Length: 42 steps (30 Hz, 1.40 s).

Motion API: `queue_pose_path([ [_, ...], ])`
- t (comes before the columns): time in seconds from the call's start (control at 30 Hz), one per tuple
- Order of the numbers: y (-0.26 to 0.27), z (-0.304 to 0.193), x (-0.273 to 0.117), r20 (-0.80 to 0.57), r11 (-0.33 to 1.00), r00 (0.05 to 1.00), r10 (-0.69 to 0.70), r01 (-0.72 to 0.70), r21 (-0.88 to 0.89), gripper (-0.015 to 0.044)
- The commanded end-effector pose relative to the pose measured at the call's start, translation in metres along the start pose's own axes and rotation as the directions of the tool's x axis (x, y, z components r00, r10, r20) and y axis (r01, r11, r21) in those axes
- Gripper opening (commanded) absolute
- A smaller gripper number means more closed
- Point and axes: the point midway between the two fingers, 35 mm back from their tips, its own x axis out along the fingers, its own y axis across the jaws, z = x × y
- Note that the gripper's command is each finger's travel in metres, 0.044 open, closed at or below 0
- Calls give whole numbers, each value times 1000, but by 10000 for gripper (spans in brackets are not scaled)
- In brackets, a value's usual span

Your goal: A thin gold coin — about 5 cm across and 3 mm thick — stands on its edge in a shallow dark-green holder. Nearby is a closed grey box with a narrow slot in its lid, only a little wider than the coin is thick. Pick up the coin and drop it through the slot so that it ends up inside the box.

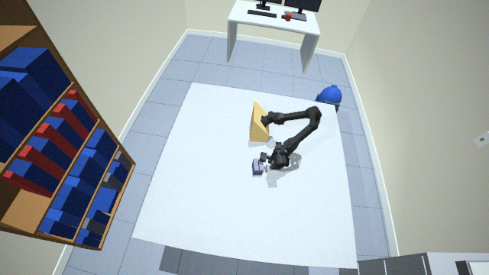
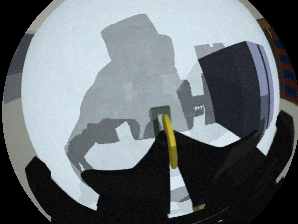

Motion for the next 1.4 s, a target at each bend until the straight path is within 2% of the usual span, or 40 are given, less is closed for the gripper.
queue_pose_path([
  [0.0, -1, 2, -7, 6, 1000, 1000, -10, 10, -7, 0],
  [1.17, 0, -4, -87, -42, 999, 999, 10, -8, 41, 0],
  [1.37, 7, -3, -88, -42, 993, 999, 10, -14, -114, 0],
])
